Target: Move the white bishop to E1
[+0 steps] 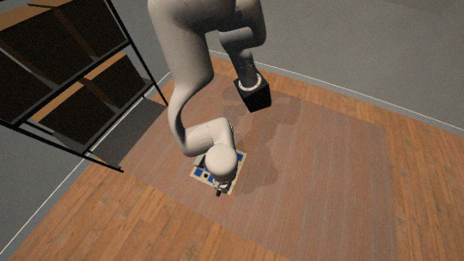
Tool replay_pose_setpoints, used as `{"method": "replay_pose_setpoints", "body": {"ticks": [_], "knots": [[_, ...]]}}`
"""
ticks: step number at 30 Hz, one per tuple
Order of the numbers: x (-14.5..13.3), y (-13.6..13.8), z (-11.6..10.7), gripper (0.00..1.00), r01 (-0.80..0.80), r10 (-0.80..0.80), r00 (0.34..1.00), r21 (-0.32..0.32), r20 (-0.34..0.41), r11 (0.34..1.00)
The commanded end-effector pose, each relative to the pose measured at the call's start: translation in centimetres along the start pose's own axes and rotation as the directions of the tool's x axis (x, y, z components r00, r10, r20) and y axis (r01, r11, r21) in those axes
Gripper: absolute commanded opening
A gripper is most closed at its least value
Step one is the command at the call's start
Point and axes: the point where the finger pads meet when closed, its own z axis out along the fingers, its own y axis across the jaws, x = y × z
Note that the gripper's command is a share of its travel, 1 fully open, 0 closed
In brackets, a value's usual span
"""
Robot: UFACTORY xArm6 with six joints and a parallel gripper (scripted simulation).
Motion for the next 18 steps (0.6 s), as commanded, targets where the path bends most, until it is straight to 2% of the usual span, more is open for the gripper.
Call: {"method": "replay_pose_setpoints", "body": {"ticks": [1,3,4,18], "knots": [[-0.02,-0.20,-0.81,0.37,-0.001,0.001,1.000,0.005,0.001,1.000],[-0.02,-0.20,-0.84,0.37,-0.001,0.001,1.000,0.005,0.001,1.000],[-0.02,-0.20,-0.84,1.00,-0.001,0.001,1.000,0.005,0.001,1.000],[-0.02,-0.20,-0.84,1.00,-0.001,0.001,1.000,0.005,0.001,1.000]]}}
